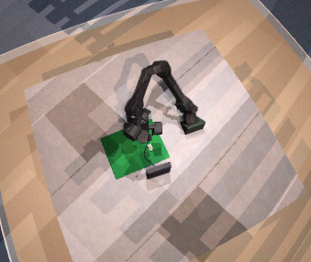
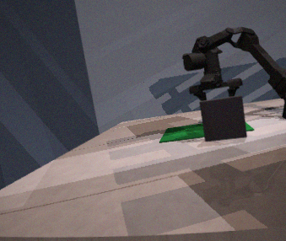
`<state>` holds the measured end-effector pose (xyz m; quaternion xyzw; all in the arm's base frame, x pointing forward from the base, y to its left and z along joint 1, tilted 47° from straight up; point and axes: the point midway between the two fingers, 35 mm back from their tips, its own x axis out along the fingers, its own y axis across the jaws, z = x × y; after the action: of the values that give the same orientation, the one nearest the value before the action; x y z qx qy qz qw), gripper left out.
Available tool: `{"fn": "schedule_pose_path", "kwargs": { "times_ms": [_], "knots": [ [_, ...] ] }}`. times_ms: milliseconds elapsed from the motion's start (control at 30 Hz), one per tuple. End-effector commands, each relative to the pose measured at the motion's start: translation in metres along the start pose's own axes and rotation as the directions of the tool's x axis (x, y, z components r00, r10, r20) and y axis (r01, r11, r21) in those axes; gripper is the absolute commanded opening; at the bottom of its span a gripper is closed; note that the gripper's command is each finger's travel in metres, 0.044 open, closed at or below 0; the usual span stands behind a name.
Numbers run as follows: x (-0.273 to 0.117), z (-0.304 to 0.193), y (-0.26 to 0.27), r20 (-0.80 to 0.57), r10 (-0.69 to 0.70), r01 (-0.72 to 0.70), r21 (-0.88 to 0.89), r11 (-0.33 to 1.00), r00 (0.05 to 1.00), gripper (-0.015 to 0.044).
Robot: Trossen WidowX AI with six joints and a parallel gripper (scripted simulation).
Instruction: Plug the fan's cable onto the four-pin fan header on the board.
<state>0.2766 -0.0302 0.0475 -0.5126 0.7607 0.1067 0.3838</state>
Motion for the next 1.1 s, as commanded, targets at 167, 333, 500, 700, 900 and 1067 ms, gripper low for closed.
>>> {"fn": "schedule_pose_path", "kwargs": {
  "times_ms": [167,333,500,700,900,1067],
  "knots": [
    [0.008,0.001,-0.002,0.006,-0.015,0.015,-0.003,1.000,1.000,0.0440],
    [0.016,0.001,-0.003,0.006,-0.015,0.015,-0.003,1.000,1.000,0.0440],
    [0.024,0.002,-0.003,0.006,-0.015,0.015,-0.003,1.000,1.000,0.0440],
    [0.034,0.001,-0.003,0.006,-0.015,0.015,-0.003,1.000,1.000,0.0440],
    [0.044,0.001,-0.003,0.005,-0.015,0.015,-0.003,1.000,1.000,0.0440],
    [0.051,0.001,-0.002,0.004,-0.015,0.016,-0.003,1.000,1.000,0.0440]
  ]
}}
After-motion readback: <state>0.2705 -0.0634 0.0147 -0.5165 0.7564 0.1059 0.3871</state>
